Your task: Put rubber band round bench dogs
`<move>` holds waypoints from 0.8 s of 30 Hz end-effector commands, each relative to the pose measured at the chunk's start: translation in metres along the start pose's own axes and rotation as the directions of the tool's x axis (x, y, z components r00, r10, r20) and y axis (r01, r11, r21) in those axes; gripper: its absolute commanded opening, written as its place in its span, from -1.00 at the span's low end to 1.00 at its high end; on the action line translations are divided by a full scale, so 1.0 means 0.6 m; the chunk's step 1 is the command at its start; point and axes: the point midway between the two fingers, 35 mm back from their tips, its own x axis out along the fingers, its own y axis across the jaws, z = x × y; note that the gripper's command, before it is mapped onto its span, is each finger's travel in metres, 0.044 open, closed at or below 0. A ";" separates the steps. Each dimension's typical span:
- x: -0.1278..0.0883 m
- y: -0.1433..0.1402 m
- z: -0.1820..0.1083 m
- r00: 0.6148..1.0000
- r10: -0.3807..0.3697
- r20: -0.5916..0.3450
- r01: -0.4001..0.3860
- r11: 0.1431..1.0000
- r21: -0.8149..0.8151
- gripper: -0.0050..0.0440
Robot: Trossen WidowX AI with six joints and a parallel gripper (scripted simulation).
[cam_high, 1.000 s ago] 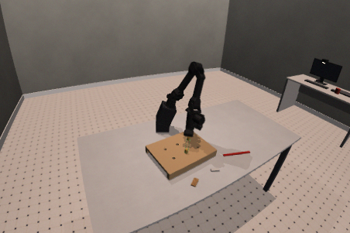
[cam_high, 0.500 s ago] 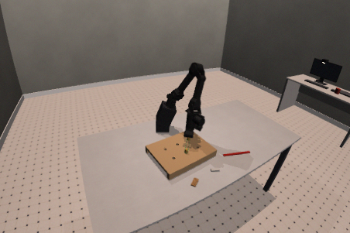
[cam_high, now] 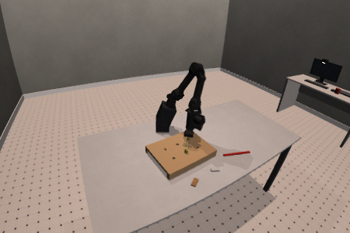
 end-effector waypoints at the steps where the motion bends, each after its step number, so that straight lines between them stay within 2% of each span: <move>1: -0.002 -0.001 0.005 1.000 -0.008 0.008 0.008 1.000 -0.006 -0.47; 13: -0.066 -0.009 0.012 1.000 -0.017 0.018 0.017 1.000 -0.011 -0.47; 24: -0.092 -0.007 0.010 1.000 -0.017 0.018 0.017 1.000 -0.012 -0.47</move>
